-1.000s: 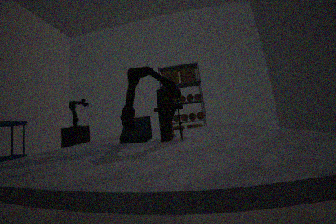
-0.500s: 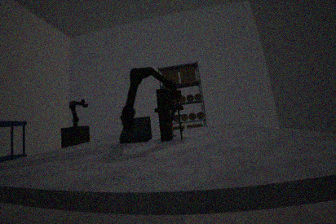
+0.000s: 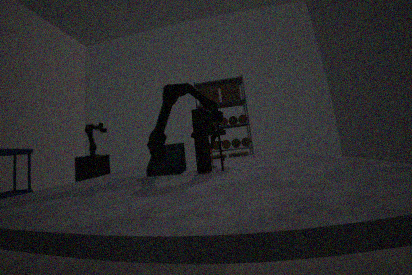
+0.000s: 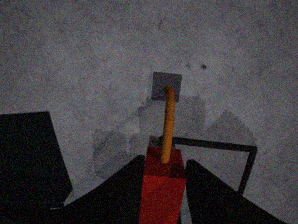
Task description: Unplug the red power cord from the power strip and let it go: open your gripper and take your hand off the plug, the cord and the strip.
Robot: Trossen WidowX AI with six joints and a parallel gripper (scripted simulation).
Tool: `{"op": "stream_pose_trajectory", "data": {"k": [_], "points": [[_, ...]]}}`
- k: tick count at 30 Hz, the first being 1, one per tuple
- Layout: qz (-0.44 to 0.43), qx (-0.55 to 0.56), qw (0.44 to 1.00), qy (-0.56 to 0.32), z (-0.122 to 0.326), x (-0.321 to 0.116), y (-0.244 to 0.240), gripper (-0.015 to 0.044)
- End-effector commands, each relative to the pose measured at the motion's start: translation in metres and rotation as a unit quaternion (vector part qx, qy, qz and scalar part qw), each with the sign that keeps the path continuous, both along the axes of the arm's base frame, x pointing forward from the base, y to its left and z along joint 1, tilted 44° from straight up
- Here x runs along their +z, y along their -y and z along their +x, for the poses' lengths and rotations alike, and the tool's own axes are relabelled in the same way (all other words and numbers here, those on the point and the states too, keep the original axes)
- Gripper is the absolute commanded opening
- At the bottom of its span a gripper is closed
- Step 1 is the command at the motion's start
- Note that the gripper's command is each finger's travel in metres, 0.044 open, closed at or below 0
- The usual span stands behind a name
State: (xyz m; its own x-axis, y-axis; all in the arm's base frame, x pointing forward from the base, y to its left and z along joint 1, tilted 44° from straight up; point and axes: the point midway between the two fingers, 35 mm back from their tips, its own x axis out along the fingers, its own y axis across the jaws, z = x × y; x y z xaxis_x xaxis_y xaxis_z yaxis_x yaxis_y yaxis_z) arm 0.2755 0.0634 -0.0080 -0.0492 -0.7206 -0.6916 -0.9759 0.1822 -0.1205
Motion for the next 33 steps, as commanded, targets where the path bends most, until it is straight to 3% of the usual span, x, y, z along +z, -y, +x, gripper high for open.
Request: {"op": "stream_pose_trajectory", "data": {"k": [1, 4, 21, 26, 33], "points": [[0.026, 0.004, 1.000, 0.012, 0.005, -0.012, -0.024, 0.0000], [0.026, 0.004, 1.000, 0.012, 0.006, -0.015, -0.028, 0.0000], [0.026, 0.005, 1.000, 0.012, 0.011, -0.019, -0.034, 0.0440], [0.027, 0.005, 1.000, 0.012, 0.019, -0.041, -0.069, 0.0440], [0.027, 0.005, 1.000, 0.012, 0.019, -0.042, -0.070, 0.0440]]}}
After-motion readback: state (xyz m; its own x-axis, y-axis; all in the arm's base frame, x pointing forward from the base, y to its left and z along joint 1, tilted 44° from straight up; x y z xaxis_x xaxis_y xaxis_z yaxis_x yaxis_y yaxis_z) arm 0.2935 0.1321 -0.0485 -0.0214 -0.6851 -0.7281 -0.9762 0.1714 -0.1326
